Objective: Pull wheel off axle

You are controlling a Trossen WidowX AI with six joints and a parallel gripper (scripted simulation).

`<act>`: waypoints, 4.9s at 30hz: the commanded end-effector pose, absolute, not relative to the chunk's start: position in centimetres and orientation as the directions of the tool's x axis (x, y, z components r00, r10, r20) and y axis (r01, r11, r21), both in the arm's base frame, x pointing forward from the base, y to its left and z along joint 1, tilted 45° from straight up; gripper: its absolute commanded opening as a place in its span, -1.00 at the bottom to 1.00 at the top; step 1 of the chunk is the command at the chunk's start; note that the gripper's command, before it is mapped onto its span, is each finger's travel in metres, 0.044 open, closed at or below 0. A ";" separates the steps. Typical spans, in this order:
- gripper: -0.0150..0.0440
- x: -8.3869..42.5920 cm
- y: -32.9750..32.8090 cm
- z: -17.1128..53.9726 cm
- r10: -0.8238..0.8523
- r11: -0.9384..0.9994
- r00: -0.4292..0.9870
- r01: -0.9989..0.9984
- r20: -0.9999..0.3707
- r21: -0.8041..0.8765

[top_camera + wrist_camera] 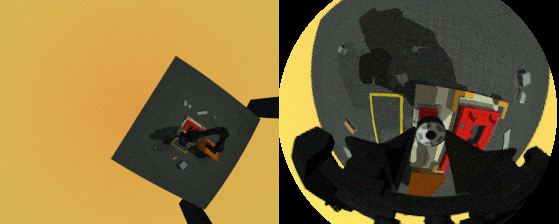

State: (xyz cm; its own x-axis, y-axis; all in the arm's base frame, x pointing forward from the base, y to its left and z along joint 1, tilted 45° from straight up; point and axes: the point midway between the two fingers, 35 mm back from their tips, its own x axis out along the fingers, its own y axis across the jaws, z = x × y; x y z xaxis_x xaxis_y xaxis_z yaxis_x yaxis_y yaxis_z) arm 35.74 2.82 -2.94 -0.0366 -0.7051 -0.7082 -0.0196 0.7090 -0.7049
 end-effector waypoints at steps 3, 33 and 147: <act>-0.49 36.0 3.3 -2.4 -0.703 0.711 -0.023 -0.015 -0.711 -0.703; -0.49 35.9 5.3 -0.3 -0.702 0.712 -0.020 -0.016 -0.712 -0.702; 1.00 21.7 11.4 -3.1 -0.699 0.715 -0.025 -0.021 -0.714 -0.699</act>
State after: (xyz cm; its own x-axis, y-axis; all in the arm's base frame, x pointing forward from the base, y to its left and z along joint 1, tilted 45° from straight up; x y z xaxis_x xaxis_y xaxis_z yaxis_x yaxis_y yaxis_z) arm 21.81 11.36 -3.10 -0.0218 -0.6994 -0.7144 -0.0227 0.7147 -0.6990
